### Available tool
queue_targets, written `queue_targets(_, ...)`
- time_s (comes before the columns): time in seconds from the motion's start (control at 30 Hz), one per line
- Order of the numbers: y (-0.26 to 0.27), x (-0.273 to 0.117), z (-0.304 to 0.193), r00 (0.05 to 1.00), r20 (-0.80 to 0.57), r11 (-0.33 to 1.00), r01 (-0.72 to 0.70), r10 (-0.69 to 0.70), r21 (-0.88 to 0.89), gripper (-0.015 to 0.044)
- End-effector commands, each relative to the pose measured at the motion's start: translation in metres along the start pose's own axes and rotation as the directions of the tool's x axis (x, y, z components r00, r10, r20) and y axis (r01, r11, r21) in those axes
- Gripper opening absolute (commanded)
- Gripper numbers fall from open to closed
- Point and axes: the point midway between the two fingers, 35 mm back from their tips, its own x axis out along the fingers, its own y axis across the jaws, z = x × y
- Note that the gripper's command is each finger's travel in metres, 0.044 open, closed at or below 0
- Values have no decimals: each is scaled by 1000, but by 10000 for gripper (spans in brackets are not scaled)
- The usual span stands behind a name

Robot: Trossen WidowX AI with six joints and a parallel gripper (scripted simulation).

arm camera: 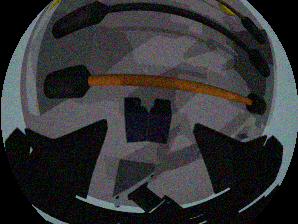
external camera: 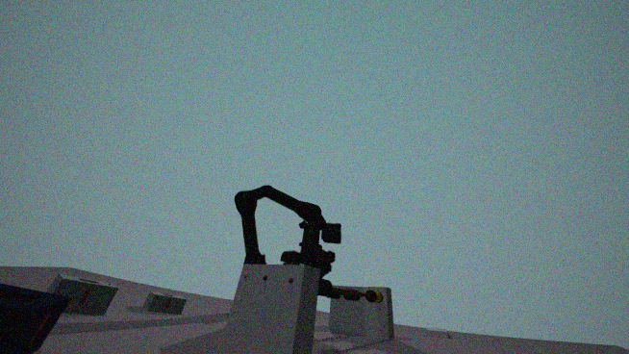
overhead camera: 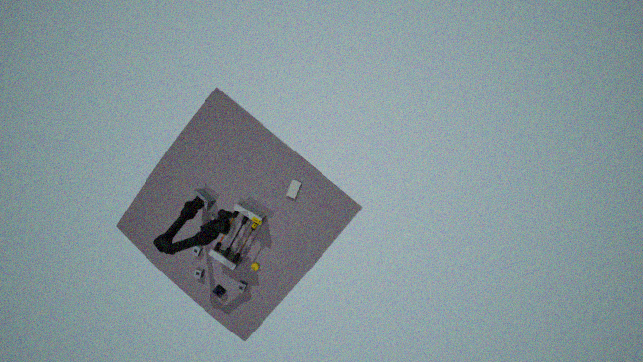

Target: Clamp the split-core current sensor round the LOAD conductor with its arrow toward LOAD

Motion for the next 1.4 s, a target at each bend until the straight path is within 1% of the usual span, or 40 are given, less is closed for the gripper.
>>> queue_targets(0.0,-1,9,-2,1000,-3,1000,6,-6,-6,440)
queue_targets(0.43,-2,25,-4,1000,-4,1000,8,-8,-5,440)
queue_targets(0.63,-1,21,-2,1000,-1,1000,2,-2,1,282)
queue_targets(1.03,-1,21,-2,1000,-1,1000,2,-2,1,202)
queue_targets(1.13,-1,17,-1,1000,-1,1000,2,-2,0,124)
queue_targets(1.27,0,0,1,1000,-1,1000,0,0,-1,19)
queue_targets(1.3,0,-5,1,1000,-2,1000,0,0,-2,0)
queue_targets(1.37,1,-15,1,1000,-2,1000,0,0,-3,0)
